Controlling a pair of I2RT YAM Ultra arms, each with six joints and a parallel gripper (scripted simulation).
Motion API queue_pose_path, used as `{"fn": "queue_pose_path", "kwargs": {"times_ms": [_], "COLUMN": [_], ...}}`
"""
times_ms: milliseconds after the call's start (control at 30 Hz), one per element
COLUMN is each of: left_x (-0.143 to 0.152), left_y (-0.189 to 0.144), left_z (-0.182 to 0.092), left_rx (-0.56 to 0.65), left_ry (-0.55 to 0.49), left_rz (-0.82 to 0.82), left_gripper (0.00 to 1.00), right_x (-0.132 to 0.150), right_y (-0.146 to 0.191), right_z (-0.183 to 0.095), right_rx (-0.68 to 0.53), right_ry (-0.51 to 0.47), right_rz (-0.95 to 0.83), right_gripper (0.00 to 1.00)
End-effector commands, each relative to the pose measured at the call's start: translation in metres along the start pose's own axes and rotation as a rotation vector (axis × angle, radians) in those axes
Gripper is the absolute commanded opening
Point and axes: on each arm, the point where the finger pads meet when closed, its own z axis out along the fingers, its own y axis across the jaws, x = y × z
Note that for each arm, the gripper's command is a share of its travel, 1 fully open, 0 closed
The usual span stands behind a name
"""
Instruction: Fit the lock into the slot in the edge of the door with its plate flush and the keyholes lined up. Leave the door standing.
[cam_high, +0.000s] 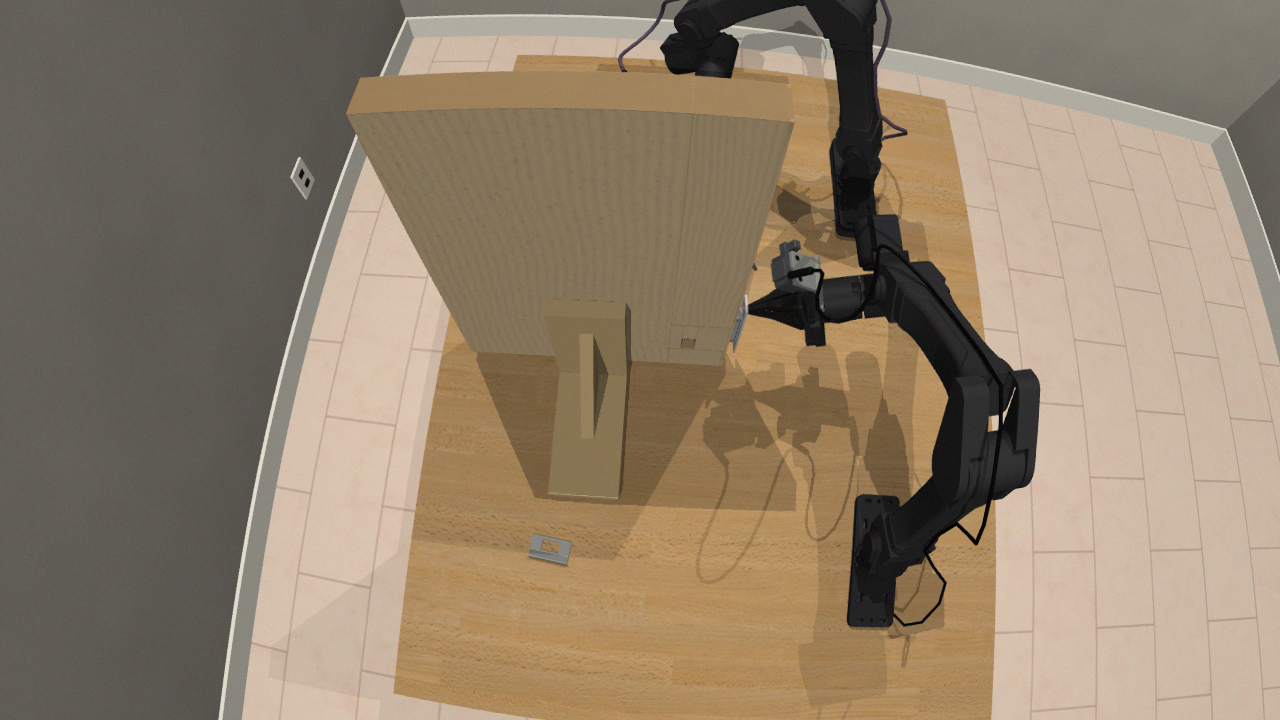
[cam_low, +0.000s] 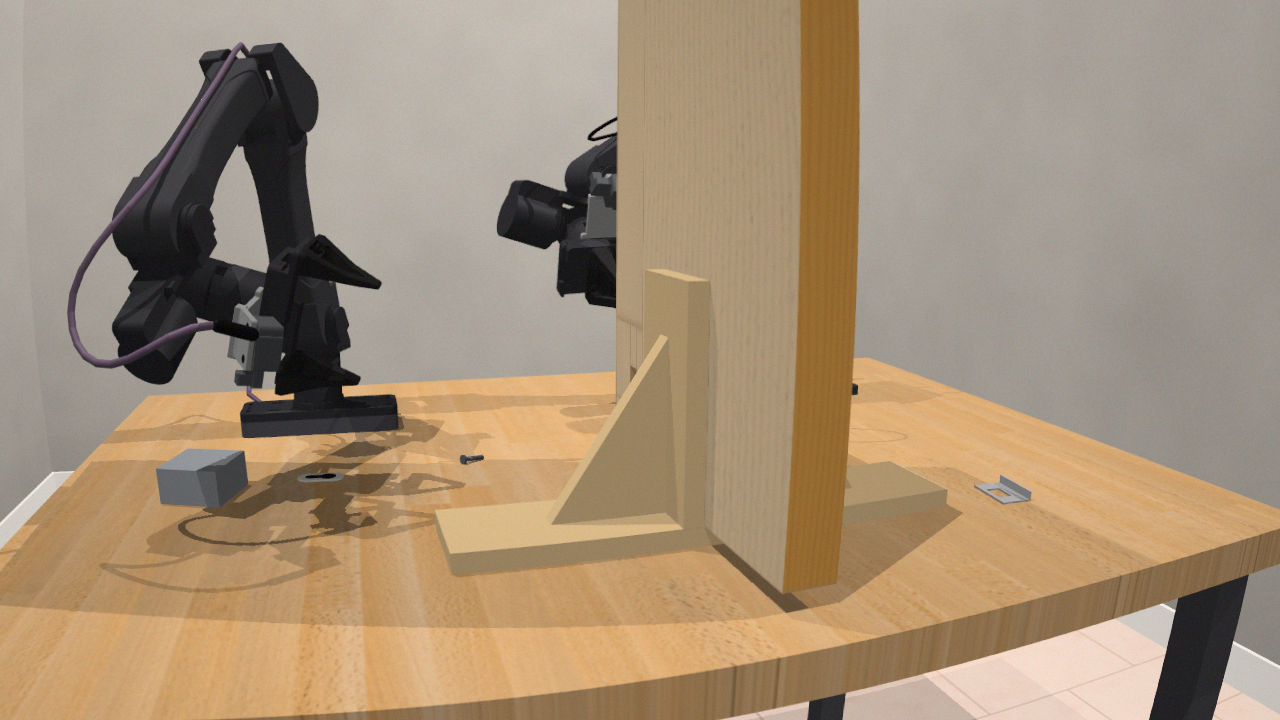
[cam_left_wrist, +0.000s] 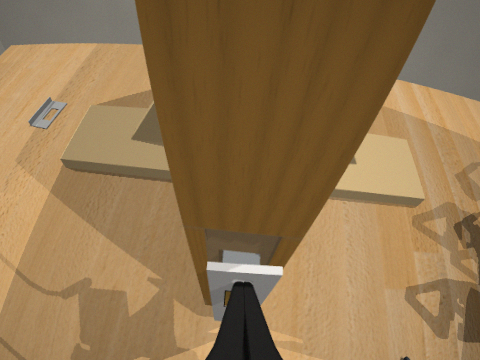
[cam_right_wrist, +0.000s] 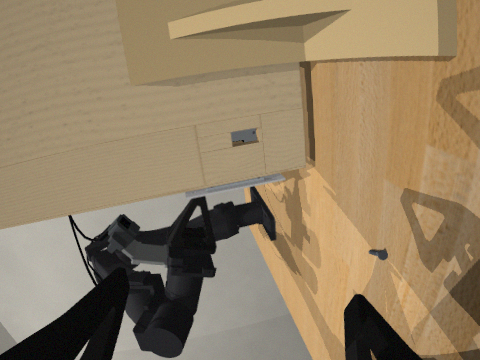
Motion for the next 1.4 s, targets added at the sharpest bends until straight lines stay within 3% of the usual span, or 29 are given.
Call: {"fn": "queue_pose_path", "kwargs": {"times_ms": [0, 667, 1367], "left_x": [-0.011, 0.001, 0.001], "left_y": [0.003, -0.001, -0.002], "left_z": [0.005, -0.019, -0.021], "left_rx": [-0.002, 0.004, 0.003], "left_ry": [-0.018, -0.009, -0.013], "left_rz": [-0.053, -0.019, -0.011], "left_gripper": [0.0, 0.0, 0.0], "right_x": [-0.007, -0.007, -0.007], "right_y": [0.01, 0.01, 0.01], "right_z": [-0.003, -0.003, -0.003], "right_rx": [-0.014, -0.014, -0.014], "right_ry": [-0.016, -0.016, -0.016], "right_rz": [-0.038, -0.038, -0.038], "right_gripper": [1.0, 1.0, 1.0]}}
